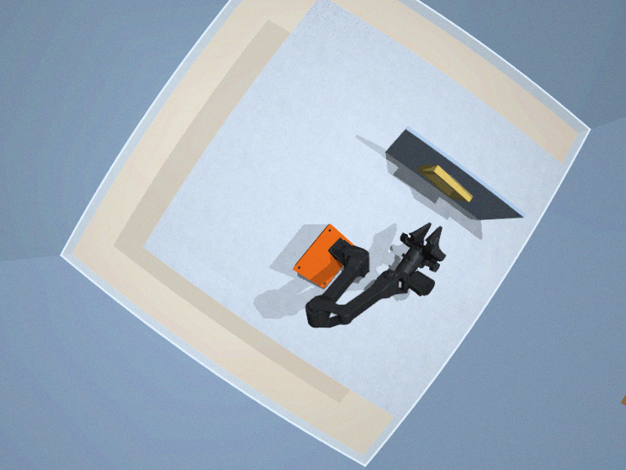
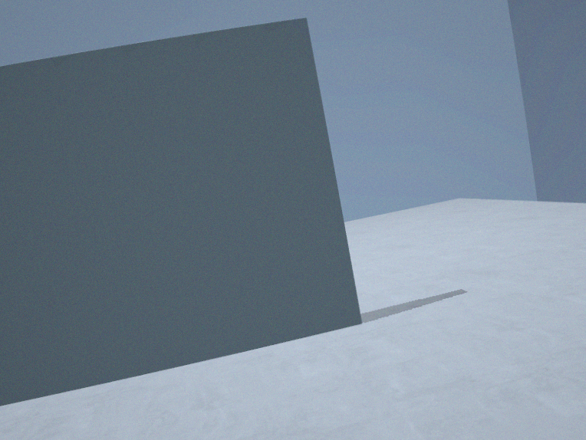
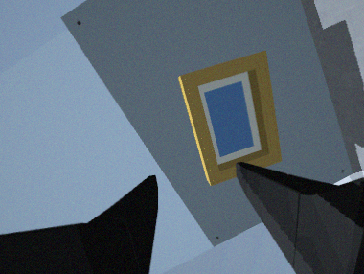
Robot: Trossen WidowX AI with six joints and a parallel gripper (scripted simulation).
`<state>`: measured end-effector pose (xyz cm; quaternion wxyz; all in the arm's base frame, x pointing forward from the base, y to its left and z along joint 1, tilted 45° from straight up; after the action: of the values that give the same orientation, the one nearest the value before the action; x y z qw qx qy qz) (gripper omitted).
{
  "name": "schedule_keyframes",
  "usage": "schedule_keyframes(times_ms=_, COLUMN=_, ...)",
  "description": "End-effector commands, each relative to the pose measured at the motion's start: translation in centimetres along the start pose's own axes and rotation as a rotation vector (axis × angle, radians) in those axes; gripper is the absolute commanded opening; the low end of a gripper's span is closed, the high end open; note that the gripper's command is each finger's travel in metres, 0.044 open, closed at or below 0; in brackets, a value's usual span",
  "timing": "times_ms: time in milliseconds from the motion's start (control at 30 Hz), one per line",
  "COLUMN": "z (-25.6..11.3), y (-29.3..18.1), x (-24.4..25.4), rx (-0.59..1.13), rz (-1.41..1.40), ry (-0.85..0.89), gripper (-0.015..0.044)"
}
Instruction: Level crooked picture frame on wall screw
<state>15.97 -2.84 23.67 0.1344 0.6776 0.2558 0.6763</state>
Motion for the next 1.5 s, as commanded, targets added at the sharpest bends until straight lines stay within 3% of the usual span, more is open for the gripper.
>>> schedule_keyframes(times_ms=0, z=-2.57, y=-0.88, x=0.96, rx=0.004, rz=0.006, ry=0.002, gripper=0.0260)
schedule_keyframes(times_ms=1467, z=-3.02, y=-1.12, x=1.11, rx=0.004, rz=0.007, ry=0.002, gripper=0.0260)
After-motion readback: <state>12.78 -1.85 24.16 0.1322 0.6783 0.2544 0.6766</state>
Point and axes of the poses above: the point midway between the two fingers, 35 mm back from their tips, its own z axis out along the fingers, its own x axis across the jaws, y = z × x, the point moved 7 cm from there along -z, back along the fingers, and after that the axes turned 9 degrees about -z, right-handed, at the moved point
